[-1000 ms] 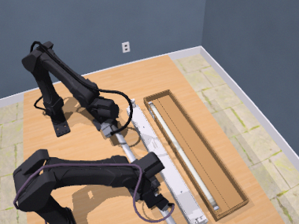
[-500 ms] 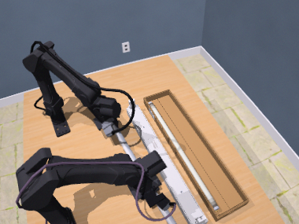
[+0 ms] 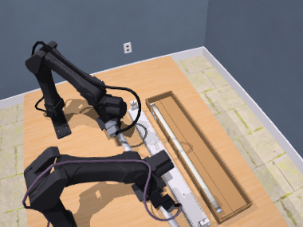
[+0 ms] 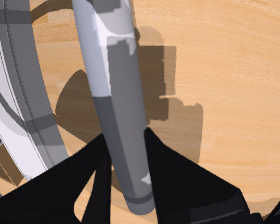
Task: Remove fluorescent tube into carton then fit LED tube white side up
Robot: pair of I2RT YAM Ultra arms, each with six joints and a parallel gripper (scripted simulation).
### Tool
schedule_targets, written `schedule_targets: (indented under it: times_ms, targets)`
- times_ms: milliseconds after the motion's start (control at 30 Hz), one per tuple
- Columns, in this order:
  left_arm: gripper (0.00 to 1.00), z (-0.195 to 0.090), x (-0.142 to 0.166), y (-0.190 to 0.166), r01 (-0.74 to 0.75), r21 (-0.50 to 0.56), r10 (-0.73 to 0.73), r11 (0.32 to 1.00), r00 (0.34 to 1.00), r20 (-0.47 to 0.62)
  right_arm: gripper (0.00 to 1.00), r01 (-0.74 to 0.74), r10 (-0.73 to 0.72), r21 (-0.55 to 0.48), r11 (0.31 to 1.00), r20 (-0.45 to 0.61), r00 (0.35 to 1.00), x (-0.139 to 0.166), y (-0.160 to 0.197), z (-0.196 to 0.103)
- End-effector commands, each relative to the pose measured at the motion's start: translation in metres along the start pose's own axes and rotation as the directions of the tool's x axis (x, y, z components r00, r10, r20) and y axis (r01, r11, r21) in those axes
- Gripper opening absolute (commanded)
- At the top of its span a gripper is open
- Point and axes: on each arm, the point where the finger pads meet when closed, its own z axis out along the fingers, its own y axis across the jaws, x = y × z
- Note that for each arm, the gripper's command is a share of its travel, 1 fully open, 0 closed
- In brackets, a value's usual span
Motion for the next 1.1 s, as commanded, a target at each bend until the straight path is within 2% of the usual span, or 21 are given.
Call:
schedule_targets:
  times_ms: [0, 133, 200, 267, 333, 500, 633, 667, 1067]
  targets:
    - [0.11, -0.005, -0.003, 0.004, -0.005, 0.021, 0.005, 1.0, 1.0, 0.008, 0.11, 0.009, -0.009, -0.027, 1.0, 0.015, 1.0, -0.002, 0.013, -0.01]
    - [0.11, -0.016, -0.01, 0.003, 0.002, 0.003, -0.002, 1.0, 0.999, 0.04, 0.11, 0.009, -0.009, -0.048, 0.999, 0.016, 1.0, -0.002, 0.015, -0.018]
    - [0.11, -0.006, -0.006, 0.002, -0.011, 0.03, 0.01, 0.999, 1.0, 0.015, 0.11, 0.006, -0.006, 0.006, 1.0, 0.012, 1.0, -0.001, 0.01, -0.003]
    - [0.11, -0.004, -0.004, 0.002, -0.007, 0.04, 0.007, 0.999, 1.0, 0.009, 0.11, 0.005, -0.005, -0.013, 1.0, 0.004, 1.0, 0.0, 0.01, -0.01]
    - [0.11, -0.008, -0.006, 0.004, -0.006, 0.035, 0.006, 0.999, 1.0, 0.02, 0.11, 0.005, -0.005, 0.022, 1.0, 0.003, 1.0, 0.0, 0.007, -0.001]
    - [0.11, -0.005, -0.005, 0.002, -0.01, 0.063, 0.009, 0.998, 1.0, 0.012, 0.11, 0.001, -0.001, 0.036, 0.999, 0.008, 1.0, -0.001, 0.006, -0.004]
    - [0.11, -0.008, -0.004, 0.004, -0.005, 0.05, 0.004, 0.999, 1.0, 0.021, 0.11, 0.003, -0.003, 0.004, 1.0, 0.008, 1.0, -0.001, 0.013, -0.01]
    - [0.11, -0.004, -0.003, 0.0, -0.012, 0.081, 0.012, 0.997, 1.0, 0.007, 0.11, -0.001, 0.0, 0.051, 0.999, 0.005, 1.0, -0.001, 0.006, -0.004]
    - [0.11, -0.005, -0.003, 0.0, -0.015, 0.166, 0.014, 0.986, 1.0, 0.01, 0.11, -0.003, 0.001, 0.132, 0.991, 0.014, 1.0, 0.0, 0.006, -0.006]
